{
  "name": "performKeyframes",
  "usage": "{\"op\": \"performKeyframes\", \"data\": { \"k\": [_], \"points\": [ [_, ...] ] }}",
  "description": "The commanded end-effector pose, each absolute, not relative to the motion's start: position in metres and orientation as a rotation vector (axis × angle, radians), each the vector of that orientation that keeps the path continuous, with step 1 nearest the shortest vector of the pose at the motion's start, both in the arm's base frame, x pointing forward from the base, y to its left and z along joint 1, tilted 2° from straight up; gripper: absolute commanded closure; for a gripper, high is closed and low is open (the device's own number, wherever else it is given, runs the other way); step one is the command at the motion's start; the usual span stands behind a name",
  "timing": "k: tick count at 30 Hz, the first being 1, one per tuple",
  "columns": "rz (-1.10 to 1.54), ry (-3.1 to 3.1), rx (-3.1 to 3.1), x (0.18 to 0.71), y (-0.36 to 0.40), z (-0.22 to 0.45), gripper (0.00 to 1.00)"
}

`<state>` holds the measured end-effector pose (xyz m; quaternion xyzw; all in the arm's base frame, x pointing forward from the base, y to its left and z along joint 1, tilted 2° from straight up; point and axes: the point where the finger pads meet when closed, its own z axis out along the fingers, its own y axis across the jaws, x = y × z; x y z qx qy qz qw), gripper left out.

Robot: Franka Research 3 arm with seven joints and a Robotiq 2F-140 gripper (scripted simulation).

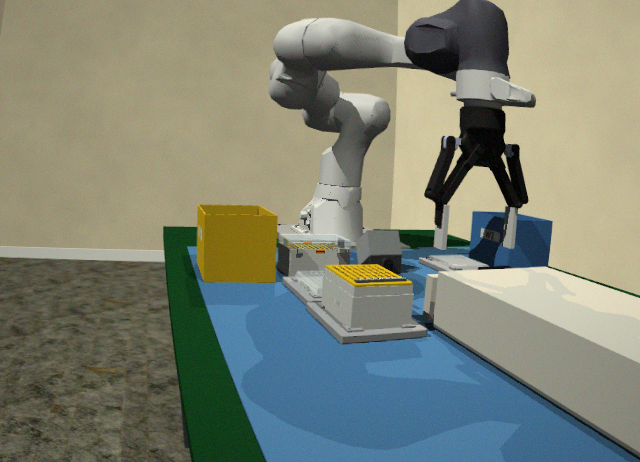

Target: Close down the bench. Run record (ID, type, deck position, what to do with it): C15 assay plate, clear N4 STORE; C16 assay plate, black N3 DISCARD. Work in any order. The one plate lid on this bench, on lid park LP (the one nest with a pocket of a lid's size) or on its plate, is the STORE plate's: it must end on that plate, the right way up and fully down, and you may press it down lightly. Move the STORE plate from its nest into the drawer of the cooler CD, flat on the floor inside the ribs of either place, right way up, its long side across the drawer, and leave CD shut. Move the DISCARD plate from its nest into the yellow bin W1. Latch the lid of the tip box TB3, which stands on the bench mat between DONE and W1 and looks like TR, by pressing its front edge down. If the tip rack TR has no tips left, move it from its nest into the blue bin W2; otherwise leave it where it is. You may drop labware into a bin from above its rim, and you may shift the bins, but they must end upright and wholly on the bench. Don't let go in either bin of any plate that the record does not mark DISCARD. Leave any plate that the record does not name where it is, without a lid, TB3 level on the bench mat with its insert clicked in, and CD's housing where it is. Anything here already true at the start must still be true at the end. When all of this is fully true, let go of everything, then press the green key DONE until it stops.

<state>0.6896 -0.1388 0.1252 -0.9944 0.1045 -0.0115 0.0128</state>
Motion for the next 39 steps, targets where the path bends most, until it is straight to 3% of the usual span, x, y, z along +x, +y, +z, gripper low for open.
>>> {"op": "performKeyframes", "data": {
  "k": [1,39],
  "points": [
    [-0.044,0.321,-3.1,0.691,-0.139,0.12,0.13],
    [-0.044,0.321,-3.1,0.693,-0.138,0.074,0.13]
  ]
}}
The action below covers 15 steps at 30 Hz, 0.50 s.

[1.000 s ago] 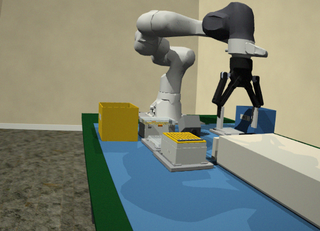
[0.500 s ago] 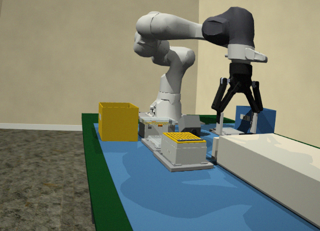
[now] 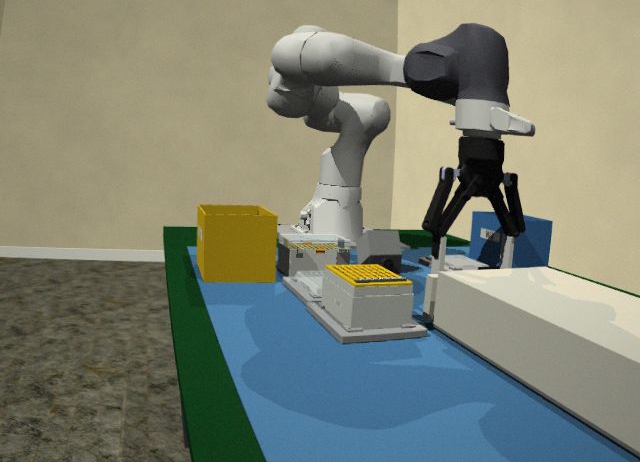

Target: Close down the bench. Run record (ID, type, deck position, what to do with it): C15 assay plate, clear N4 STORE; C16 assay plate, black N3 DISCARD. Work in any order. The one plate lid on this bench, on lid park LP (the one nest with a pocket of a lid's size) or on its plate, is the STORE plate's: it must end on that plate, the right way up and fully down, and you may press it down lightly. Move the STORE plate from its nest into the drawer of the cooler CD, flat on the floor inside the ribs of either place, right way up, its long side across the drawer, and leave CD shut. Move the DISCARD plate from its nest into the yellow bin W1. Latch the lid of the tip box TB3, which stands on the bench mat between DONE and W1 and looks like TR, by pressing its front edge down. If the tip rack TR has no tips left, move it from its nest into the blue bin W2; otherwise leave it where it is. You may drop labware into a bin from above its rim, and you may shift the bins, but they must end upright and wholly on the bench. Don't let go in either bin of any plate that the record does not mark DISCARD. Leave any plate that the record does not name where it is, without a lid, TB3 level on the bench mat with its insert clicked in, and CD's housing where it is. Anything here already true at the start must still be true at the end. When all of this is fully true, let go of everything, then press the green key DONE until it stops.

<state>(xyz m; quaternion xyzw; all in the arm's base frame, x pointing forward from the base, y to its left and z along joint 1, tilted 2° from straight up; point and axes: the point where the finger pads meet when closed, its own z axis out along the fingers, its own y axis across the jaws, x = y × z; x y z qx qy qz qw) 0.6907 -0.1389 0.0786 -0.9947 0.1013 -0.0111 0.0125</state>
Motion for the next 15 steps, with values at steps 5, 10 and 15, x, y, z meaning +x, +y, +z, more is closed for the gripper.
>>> {"op": "performKeyframes", "data": {
  "k": [5,10,15],
  "points": [
    [-0.044,0.321,-3.1,0.693,-0.137,0.068,0.13],
    [-0.044,0.321,-3.1,0.693,-0.137,0.064,0.13],
    [-0.044,0.321,-3.1,0.693,-0.137,0.057,0.13]
  ]
}}
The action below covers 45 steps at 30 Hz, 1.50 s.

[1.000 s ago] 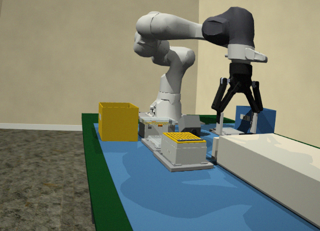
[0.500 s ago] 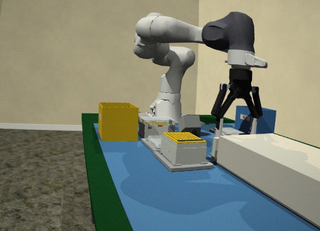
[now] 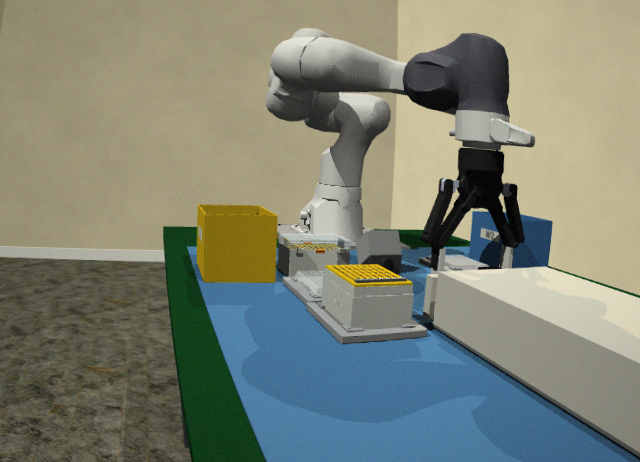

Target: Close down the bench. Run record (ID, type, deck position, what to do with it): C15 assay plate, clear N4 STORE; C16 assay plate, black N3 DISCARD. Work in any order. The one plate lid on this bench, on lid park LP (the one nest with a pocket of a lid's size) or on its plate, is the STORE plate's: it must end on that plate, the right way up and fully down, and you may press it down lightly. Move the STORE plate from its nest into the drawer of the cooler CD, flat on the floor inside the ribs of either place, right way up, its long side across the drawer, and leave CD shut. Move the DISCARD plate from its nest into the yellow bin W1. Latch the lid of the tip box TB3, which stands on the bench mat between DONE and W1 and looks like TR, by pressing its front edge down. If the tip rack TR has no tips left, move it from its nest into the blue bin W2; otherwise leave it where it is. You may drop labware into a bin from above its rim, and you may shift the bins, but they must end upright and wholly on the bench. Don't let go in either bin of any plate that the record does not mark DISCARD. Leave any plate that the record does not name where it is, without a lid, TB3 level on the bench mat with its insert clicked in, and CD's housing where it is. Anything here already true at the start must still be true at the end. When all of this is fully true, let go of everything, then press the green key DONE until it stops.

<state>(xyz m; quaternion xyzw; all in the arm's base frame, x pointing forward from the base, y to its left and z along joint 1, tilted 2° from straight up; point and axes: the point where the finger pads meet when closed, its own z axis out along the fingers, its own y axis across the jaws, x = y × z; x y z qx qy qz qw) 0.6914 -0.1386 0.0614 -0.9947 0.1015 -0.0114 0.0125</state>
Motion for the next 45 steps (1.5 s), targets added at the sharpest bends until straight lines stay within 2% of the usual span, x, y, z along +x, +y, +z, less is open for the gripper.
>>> {"op": "performKeyframes", "data": {
  "k": [1,17,18,45],
  "points": [
    [-0.044,0.321,-3.1,0.6932,-0.1372,0.0557,0.13],
    [-0.044,0.321,-3.1,0.6933,-0.1371,0.0537,0.13],
    [-0.044,0.321,-3.1,0.6933,-0.1371,0.0537,1.0],
    [-0.044,0.321,-3.1,0.6936,-0.1371,0.0538,1.0]
  ]
}}
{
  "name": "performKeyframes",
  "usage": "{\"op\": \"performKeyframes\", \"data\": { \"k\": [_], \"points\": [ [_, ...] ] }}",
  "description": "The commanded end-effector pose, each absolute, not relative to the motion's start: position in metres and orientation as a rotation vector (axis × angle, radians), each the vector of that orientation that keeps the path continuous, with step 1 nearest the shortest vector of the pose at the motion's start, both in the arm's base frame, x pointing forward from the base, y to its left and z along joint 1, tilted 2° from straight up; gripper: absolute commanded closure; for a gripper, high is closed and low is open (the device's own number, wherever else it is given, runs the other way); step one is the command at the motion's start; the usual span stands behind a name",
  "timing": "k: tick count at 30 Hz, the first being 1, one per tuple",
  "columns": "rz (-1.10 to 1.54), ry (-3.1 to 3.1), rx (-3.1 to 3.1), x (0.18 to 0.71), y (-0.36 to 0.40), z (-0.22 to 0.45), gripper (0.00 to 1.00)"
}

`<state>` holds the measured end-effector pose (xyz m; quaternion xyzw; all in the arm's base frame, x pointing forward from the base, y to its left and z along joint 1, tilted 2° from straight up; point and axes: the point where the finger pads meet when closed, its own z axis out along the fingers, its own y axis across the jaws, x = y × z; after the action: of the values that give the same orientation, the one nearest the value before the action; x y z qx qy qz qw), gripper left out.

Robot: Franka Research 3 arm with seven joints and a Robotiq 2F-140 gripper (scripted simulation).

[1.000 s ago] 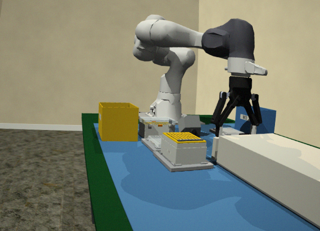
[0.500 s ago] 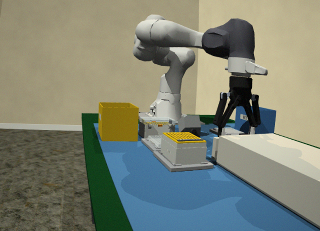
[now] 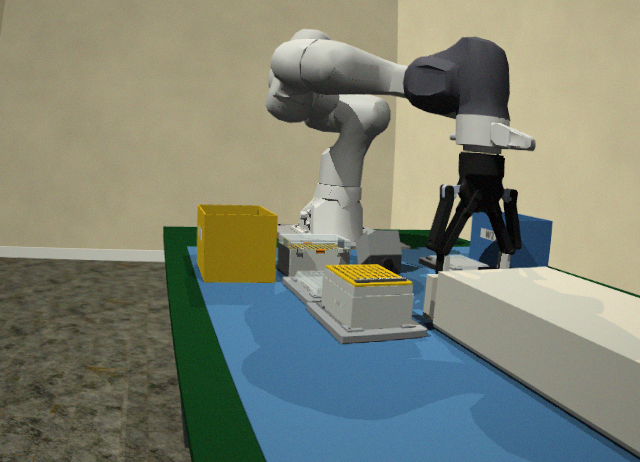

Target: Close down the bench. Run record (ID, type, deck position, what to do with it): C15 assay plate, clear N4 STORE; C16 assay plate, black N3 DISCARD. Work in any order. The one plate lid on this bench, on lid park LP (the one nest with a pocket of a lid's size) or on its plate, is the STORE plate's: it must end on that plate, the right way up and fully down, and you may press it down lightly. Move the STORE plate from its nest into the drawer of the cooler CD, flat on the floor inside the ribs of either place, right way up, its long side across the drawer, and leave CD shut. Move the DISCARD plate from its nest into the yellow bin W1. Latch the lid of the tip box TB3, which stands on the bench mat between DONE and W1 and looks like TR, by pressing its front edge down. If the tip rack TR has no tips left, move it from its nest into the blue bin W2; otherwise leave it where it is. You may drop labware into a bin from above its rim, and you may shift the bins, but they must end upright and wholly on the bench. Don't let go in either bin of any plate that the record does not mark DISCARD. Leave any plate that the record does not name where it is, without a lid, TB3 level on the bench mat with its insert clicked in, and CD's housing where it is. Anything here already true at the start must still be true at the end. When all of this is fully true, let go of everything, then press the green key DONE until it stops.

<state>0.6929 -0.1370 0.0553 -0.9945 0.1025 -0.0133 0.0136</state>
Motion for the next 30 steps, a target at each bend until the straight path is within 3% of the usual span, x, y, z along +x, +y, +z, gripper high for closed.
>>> {"op": "performKeyframes", "data": {
  "k": [1,30],
  "points": [
    [-0.044,0.321,-3.1,0.694,-0.137,0.054,1.0],
    [-0.044,0.321,-3.1,0.669,-0.132,0.053,1.0]
  ]
}}
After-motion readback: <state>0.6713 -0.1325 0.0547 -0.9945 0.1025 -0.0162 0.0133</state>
